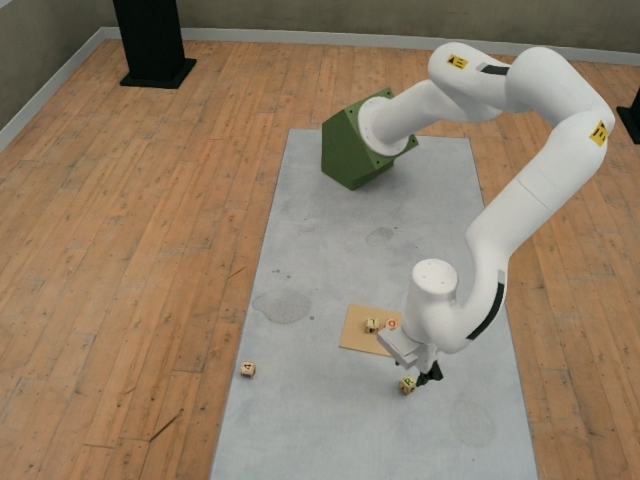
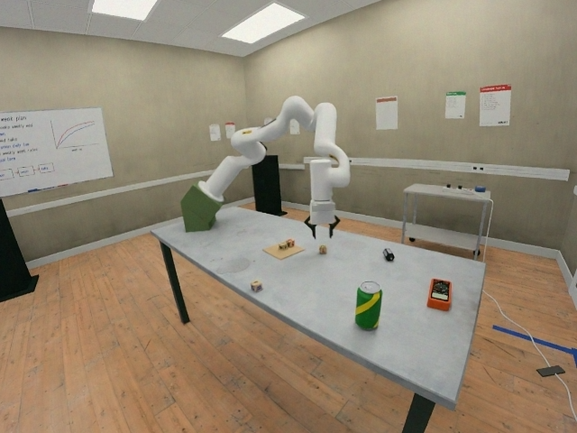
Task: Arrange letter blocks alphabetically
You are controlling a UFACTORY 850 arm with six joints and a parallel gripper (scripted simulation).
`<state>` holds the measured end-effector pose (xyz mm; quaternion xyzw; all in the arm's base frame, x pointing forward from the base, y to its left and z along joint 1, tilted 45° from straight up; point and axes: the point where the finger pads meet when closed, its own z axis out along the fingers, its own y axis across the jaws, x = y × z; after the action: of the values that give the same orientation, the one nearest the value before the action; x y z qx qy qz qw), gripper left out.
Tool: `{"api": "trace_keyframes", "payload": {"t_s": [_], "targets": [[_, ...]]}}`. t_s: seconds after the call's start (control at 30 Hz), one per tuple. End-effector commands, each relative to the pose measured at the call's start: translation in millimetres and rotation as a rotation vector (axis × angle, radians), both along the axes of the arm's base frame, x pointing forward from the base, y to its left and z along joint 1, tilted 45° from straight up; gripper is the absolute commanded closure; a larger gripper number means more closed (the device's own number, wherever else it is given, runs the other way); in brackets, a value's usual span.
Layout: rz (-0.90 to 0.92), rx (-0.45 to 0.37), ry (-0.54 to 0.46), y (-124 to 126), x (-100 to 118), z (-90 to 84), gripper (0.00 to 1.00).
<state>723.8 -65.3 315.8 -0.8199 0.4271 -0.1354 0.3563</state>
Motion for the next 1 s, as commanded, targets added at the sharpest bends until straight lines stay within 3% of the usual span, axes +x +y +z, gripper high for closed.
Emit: {"api": "trace_keyframes", "payload": {"t_s": [0.0,0.97], "targets": [[-0.001,0.0,-0.002,2,4,-3.3,0.31],[-0.001,0.0,-0.002,13,16,-19.0,0.31]]}}
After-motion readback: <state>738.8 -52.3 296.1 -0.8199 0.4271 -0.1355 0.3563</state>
